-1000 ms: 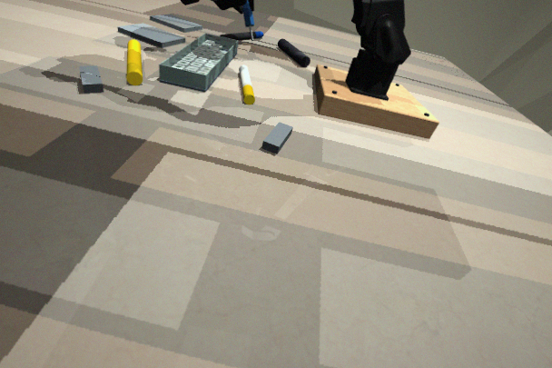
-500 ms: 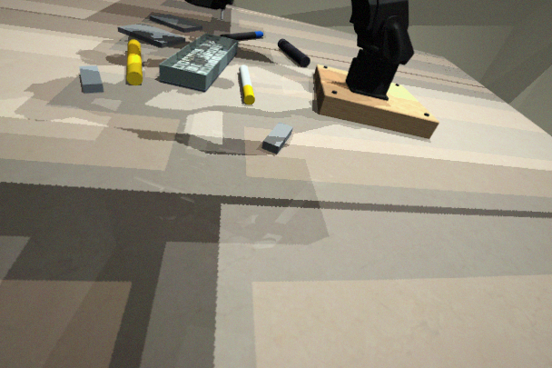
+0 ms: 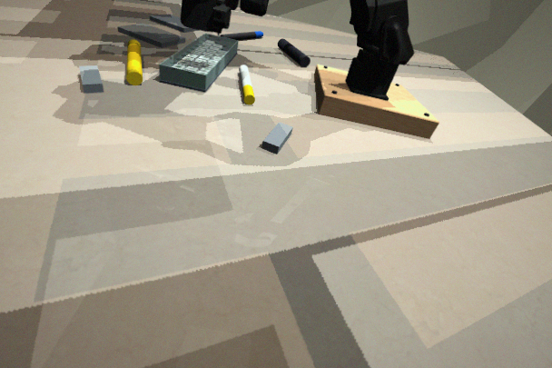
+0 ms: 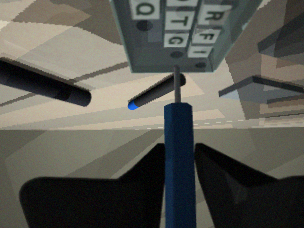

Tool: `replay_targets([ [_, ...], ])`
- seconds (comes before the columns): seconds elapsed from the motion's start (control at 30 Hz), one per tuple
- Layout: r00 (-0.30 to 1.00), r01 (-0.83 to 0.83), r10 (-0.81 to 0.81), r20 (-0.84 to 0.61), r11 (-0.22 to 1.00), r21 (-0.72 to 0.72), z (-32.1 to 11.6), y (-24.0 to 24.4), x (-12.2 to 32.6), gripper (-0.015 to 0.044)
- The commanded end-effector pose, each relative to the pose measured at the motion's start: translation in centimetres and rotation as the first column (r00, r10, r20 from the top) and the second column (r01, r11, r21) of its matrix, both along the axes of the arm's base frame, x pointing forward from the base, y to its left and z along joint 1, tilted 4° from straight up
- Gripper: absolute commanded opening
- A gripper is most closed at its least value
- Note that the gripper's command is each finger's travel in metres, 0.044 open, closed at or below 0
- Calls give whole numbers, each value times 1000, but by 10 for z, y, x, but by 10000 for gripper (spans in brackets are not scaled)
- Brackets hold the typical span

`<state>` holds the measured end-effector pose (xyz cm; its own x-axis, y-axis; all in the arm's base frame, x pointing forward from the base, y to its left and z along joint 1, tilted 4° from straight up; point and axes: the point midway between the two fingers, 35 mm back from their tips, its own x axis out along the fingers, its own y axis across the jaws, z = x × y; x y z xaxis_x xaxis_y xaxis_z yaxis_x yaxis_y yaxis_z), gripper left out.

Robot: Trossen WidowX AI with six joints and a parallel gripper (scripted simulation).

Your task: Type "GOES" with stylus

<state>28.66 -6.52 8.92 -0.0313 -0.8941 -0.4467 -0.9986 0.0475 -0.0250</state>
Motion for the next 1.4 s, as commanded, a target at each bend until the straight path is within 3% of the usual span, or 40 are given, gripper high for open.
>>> replay_targets([
  [0.0,1000,-2,2,-3,1000,-6,-4,-1,0,0],
  [0.17,1000,-2,2,-3,1000,-6,-7,-2,0,81],
  [1.37,1000,-2,2,-3,1000,-6,-20,-2,0,81],
])
